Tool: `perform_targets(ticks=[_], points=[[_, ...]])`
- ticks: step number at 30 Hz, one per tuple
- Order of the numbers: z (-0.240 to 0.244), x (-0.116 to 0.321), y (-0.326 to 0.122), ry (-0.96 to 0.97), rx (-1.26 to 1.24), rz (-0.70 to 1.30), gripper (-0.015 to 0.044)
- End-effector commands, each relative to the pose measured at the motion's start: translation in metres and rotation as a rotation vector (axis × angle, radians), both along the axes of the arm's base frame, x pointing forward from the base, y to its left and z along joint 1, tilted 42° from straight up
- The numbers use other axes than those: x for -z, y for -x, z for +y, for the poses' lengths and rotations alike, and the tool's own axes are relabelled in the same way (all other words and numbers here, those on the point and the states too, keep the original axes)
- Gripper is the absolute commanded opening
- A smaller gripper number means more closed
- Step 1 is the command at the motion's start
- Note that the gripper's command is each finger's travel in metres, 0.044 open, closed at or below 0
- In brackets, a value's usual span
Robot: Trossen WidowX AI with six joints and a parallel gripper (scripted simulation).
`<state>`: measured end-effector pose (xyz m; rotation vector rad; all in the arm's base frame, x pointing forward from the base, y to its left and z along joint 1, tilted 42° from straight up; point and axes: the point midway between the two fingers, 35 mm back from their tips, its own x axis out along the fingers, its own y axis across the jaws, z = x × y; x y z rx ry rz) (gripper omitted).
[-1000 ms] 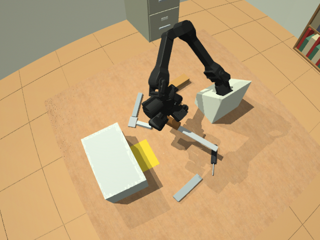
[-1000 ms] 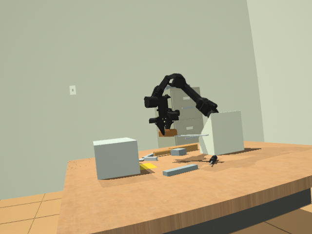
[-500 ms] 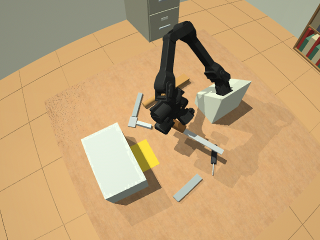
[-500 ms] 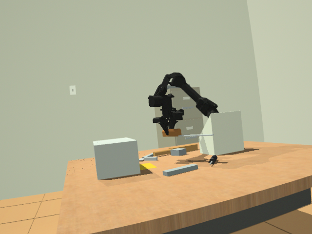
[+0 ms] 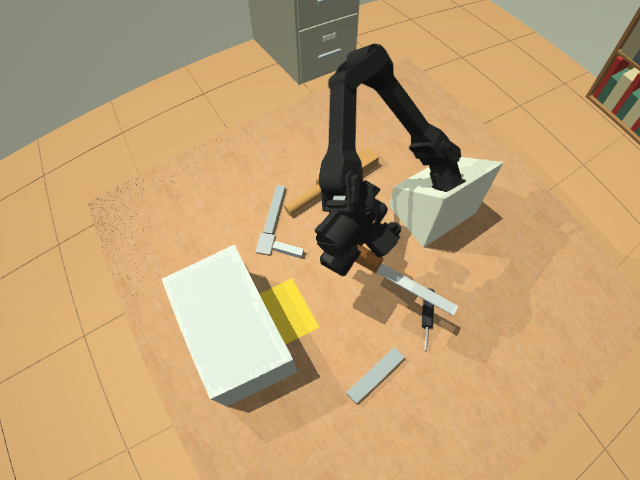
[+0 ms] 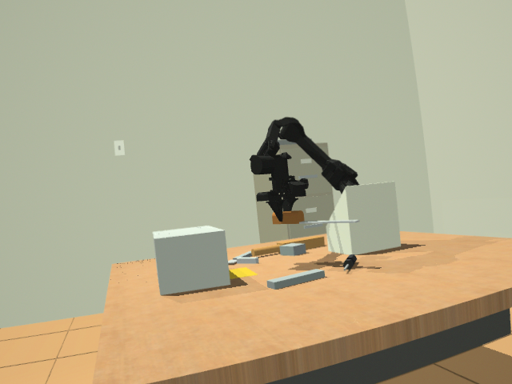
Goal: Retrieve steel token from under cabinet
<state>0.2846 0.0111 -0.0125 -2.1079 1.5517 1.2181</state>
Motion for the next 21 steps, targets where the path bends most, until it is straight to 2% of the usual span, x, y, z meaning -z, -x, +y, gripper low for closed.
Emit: perform_targets(ticks=[1, 21], points=[[0.008, 0.006, 0.004, -0.014, 0.004, 0.0, 0.0], [0.032, 0.029, 0.02, -0.016, 0.004, 0.0, 0.0]])
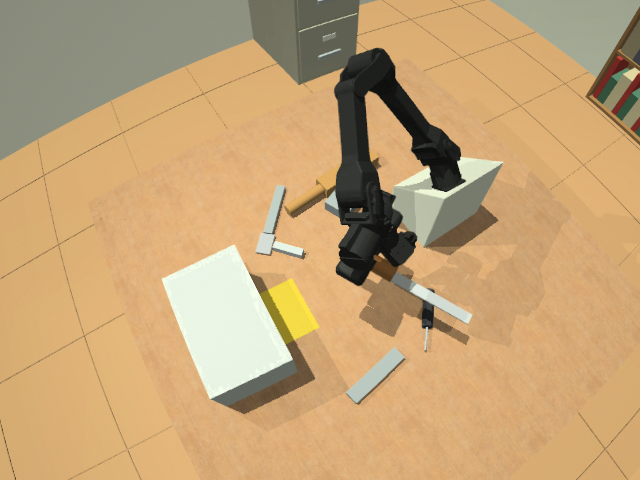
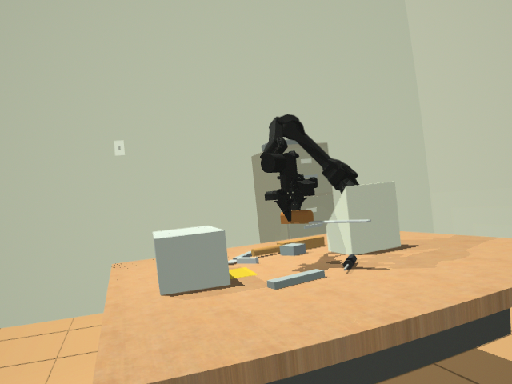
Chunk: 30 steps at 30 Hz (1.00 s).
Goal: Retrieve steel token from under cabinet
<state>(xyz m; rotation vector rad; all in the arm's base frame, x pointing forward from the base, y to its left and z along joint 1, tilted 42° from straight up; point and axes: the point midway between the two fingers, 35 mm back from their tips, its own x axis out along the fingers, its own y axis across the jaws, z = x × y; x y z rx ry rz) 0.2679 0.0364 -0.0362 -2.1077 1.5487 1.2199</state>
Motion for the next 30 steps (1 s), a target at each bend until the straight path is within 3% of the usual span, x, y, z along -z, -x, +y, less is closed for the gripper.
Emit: perform_targets(ticks=[1, 30], points=[[0.008, 0.006, 0.004, -0.014, 0.005, 0.0, 0.0], [0.041, 0.037, 0.027, -0.017, 0.005, 0.0, 0.0]])
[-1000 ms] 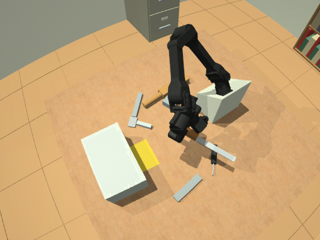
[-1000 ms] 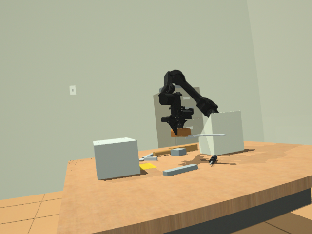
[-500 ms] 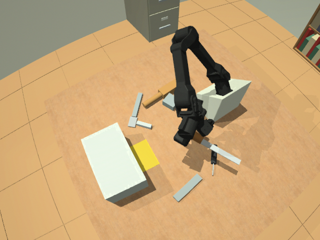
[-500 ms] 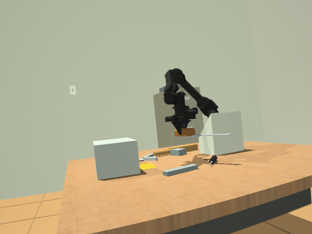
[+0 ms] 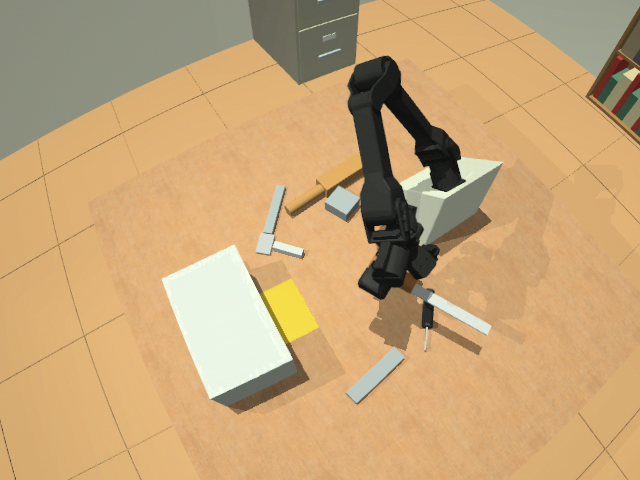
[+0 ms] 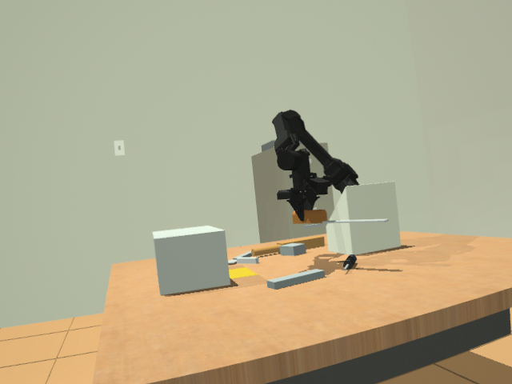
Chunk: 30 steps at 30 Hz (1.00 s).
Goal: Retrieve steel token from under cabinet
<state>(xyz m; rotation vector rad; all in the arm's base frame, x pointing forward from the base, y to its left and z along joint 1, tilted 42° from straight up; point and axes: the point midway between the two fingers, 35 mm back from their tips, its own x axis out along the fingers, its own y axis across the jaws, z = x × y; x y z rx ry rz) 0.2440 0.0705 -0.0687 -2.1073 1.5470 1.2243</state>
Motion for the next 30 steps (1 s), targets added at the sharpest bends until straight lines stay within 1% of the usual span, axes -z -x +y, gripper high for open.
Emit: perform_targets(ticks=[1, 15, 16, 30], points=[[0.008, 0.005, 0.003, -0.015, 0.007, -0.002, 0.0], [0.024, 0.02, 0.014, -0.016, 0.007, -0.002, 0.0], [0.016, 0.016, 0.012, 0.0, 0.001, 0.001, 0.0], [0.017, 0.015, 0.012, -0.018, 0.084, -0.07, 0.0]])
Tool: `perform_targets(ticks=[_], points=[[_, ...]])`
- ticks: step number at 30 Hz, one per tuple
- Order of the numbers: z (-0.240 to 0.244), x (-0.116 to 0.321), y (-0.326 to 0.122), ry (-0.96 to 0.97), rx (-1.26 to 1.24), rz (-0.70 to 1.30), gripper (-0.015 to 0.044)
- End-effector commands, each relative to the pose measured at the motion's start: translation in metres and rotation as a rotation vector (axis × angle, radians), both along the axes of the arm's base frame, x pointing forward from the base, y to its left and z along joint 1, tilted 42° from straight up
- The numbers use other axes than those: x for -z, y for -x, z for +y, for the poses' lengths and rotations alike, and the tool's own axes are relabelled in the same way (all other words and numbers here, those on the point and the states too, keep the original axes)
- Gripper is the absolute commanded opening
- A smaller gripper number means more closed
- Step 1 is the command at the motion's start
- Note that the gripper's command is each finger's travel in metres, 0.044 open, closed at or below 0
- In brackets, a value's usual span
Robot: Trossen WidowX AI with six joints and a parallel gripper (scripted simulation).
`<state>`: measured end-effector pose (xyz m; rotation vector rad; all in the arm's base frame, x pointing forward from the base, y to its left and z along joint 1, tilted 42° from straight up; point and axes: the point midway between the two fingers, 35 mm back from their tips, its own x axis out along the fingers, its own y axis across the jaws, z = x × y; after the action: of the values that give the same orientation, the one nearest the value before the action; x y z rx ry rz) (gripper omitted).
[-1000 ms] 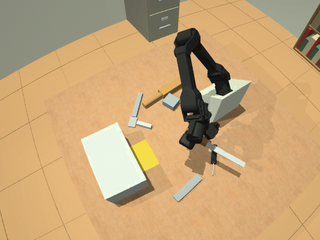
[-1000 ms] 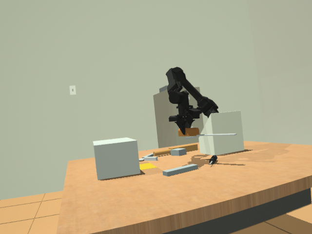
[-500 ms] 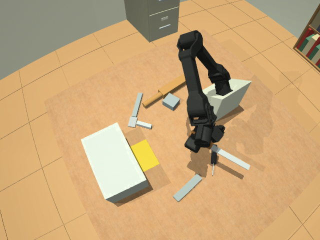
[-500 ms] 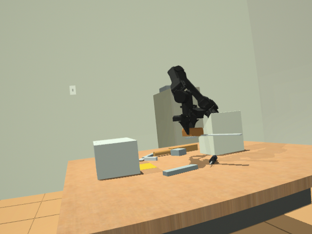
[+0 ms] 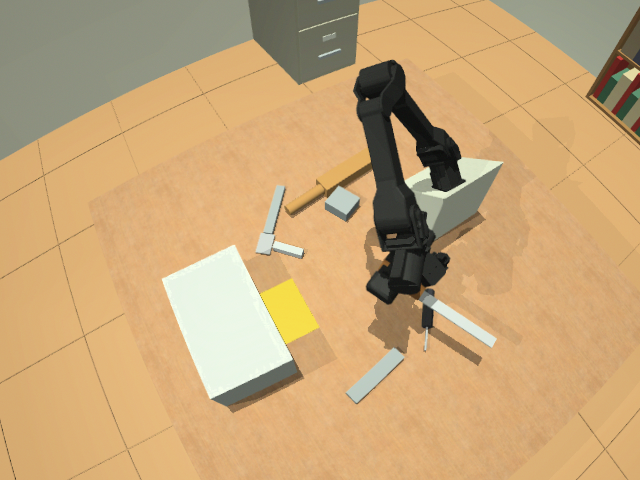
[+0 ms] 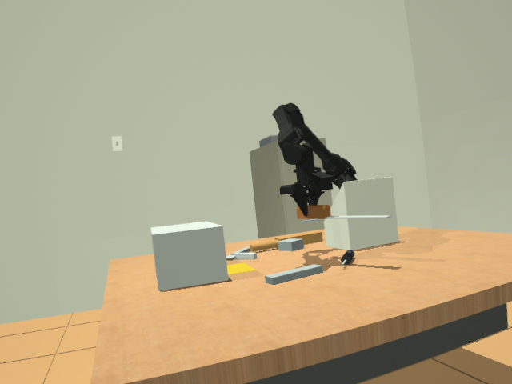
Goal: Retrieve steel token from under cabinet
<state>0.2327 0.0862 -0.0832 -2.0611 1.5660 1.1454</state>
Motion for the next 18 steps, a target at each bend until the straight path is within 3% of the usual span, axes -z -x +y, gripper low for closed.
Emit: perform_targets(ticks=[1, 18], points=[[0.001, 0.0003, 0.0005, -0.013, 0.034, -0.024, 0.0], [0.0007, -0.0003, 0.0002, -0.026, 0.136, -0.113, 0.0]])
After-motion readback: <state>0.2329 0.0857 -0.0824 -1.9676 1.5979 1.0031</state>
